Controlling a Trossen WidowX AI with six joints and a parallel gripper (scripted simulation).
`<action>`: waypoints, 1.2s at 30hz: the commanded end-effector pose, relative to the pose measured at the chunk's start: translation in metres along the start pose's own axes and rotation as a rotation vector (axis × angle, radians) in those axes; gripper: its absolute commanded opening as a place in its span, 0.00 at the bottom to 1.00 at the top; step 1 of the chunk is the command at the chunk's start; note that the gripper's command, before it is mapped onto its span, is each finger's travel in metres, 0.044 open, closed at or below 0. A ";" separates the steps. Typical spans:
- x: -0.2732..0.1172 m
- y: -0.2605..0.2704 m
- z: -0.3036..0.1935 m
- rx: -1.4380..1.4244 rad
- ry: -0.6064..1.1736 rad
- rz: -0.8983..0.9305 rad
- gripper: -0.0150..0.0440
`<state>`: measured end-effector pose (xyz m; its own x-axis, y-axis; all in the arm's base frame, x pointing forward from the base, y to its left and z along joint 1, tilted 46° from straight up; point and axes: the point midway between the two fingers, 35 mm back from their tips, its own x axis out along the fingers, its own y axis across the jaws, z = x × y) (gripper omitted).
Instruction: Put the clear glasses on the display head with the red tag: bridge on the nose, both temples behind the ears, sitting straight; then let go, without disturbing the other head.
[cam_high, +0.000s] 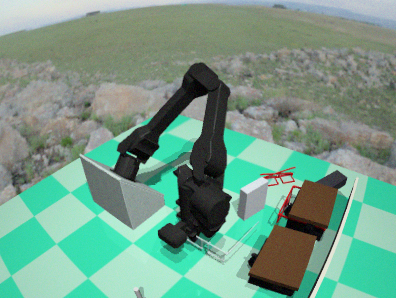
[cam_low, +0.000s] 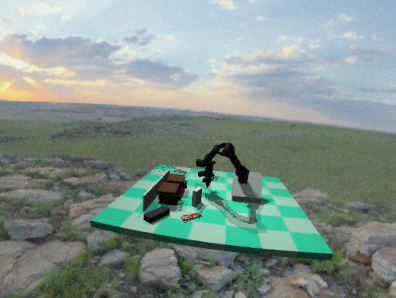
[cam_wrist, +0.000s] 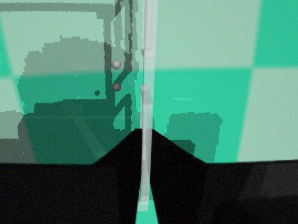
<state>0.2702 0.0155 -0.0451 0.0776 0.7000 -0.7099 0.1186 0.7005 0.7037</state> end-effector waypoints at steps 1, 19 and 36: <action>0.004 0.001 -0.002 0.007 0.001 0.006 0.25; 0.019 0.002 -0.004 0.006 0.002 0.011 0.25; 0.022 0.002 -0.004 -0.001 0.001 0.007 0.44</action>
<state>0.2686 0.0334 -0.0595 0.0772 0.7049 -0.7051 0.1185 0.6957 0.7085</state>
